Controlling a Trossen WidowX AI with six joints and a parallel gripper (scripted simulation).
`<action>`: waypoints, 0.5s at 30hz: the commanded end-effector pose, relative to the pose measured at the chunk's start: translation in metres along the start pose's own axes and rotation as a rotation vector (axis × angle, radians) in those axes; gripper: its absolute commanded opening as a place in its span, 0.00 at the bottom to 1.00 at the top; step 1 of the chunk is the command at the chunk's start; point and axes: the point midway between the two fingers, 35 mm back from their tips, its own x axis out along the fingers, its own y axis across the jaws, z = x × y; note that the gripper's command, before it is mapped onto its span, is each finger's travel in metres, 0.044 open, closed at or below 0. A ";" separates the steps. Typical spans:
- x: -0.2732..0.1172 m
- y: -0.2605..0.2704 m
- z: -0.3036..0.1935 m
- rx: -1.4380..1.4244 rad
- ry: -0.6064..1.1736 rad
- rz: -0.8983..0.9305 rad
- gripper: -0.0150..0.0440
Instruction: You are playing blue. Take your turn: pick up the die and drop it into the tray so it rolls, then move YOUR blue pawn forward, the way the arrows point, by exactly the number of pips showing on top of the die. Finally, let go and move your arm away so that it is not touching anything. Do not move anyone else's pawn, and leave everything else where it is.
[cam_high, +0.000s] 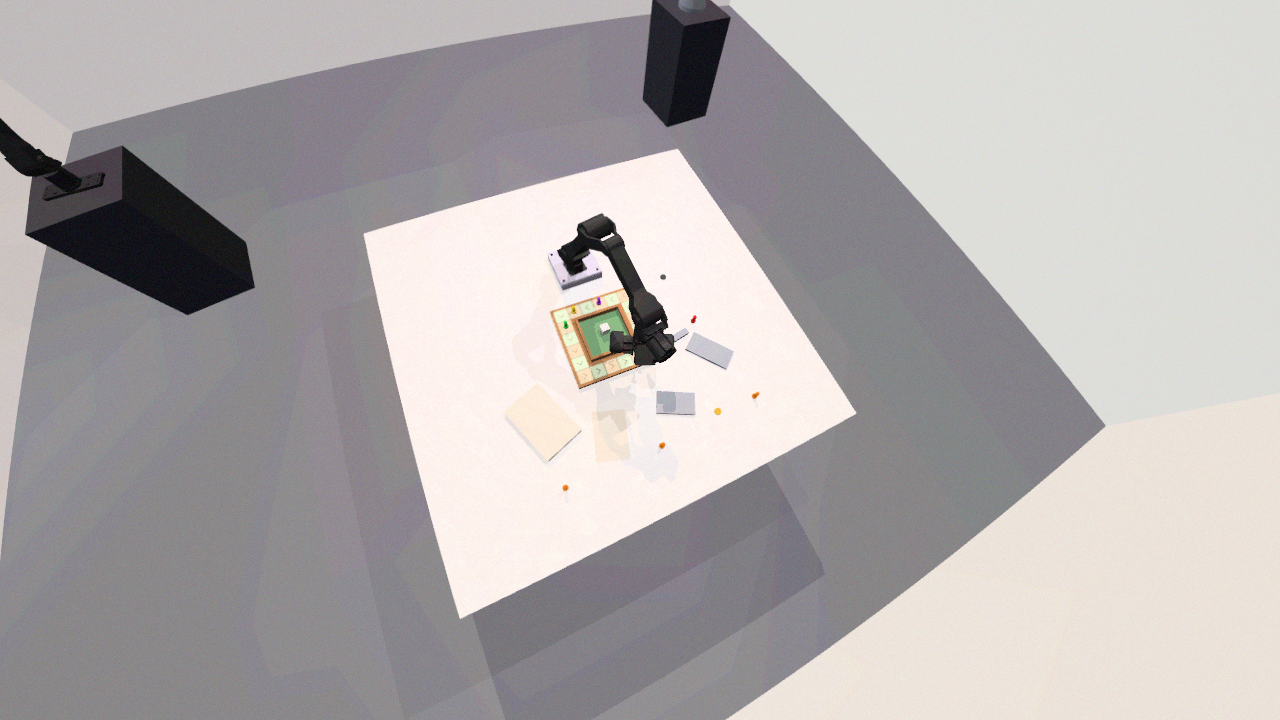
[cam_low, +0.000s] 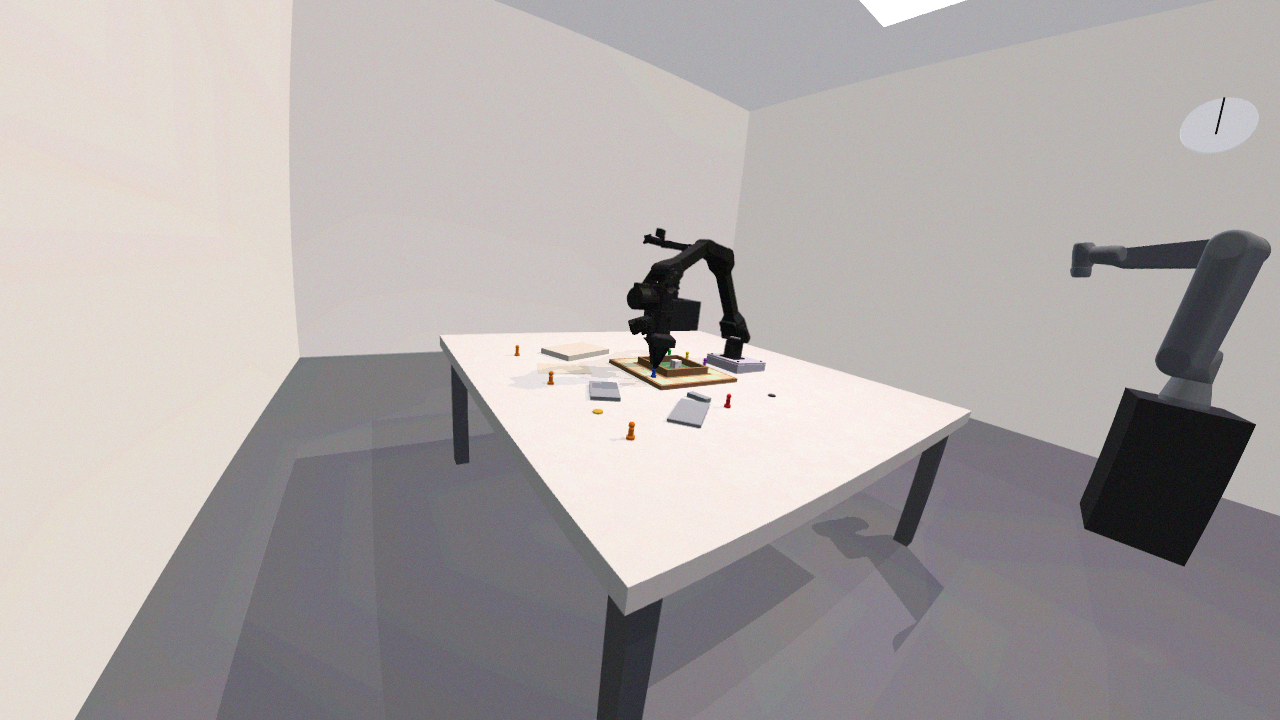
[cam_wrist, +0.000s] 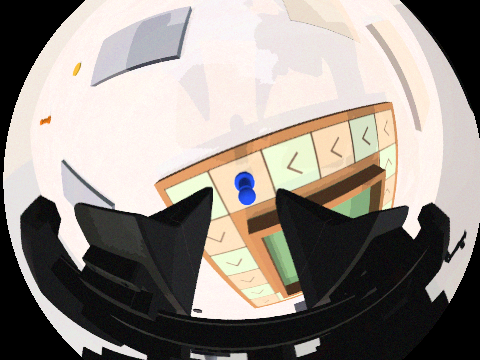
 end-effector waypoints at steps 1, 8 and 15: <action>0.011 -0.001 -0.002 0.005 0.014 -0.007 0.59; 0.022 -0.002 -0.003 0.005 0.014 -0.007 0.59; 0.023 -0.002 -0.003 0.005 0.014 -0.007 0.37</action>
